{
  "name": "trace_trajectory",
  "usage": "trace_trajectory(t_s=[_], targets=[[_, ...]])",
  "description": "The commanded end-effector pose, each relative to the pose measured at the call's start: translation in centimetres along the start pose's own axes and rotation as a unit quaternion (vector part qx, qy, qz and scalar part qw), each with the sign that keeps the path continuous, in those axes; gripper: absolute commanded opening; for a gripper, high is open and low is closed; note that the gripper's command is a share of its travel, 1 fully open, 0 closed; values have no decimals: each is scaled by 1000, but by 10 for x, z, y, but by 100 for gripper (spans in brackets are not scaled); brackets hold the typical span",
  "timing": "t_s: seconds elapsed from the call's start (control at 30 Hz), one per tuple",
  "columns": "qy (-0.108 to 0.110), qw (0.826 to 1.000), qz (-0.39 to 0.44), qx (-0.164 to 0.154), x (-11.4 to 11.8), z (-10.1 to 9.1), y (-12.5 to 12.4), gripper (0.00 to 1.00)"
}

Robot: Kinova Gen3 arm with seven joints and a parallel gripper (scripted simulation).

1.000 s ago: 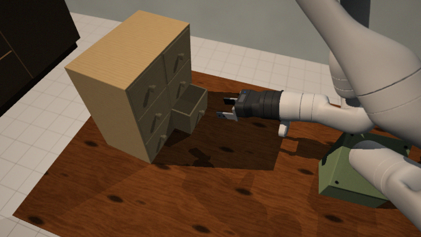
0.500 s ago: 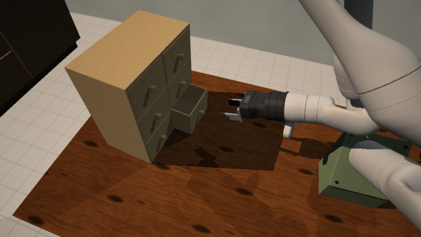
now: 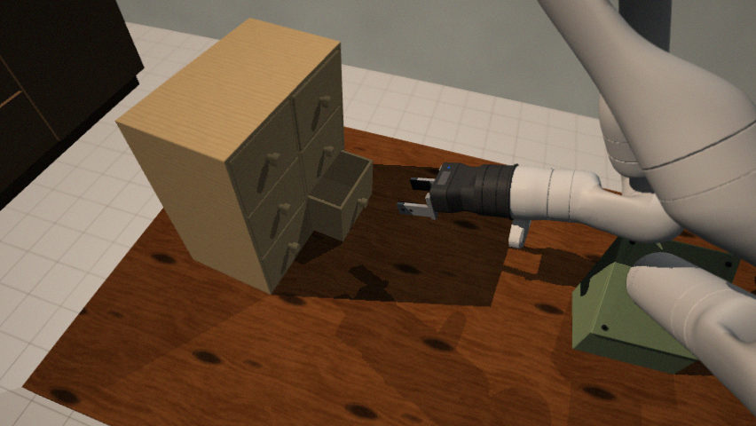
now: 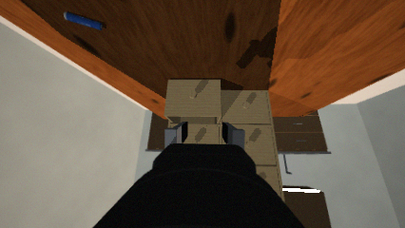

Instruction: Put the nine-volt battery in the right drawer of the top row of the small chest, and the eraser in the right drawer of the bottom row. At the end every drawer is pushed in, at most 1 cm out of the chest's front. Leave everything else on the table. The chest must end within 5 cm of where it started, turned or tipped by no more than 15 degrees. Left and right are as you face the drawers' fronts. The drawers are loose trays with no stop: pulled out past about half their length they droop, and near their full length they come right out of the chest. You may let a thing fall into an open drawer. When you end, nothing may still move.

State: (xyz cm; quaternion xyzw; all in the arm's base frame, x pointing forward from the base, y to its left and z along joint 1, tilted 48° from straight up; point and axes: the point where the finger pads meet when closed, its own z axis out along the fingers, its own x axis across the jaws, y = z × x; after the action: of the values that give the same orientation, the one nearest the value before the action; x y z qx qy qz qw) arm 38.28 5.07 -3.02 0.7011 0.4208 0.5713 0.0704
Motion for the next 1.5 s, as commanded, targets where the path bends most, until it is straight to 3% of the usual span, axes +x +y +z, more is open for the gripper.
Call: trace_trajectory(t_s=[0.0, 0.6, 1.47], targets=[[0, 1000, -2, 0, 0, 0, 2, 100], [0, 1000, -2, 27, 0, -1, 4, 100], [0, 993, -2, 116, 0, -3, 9, 100]])
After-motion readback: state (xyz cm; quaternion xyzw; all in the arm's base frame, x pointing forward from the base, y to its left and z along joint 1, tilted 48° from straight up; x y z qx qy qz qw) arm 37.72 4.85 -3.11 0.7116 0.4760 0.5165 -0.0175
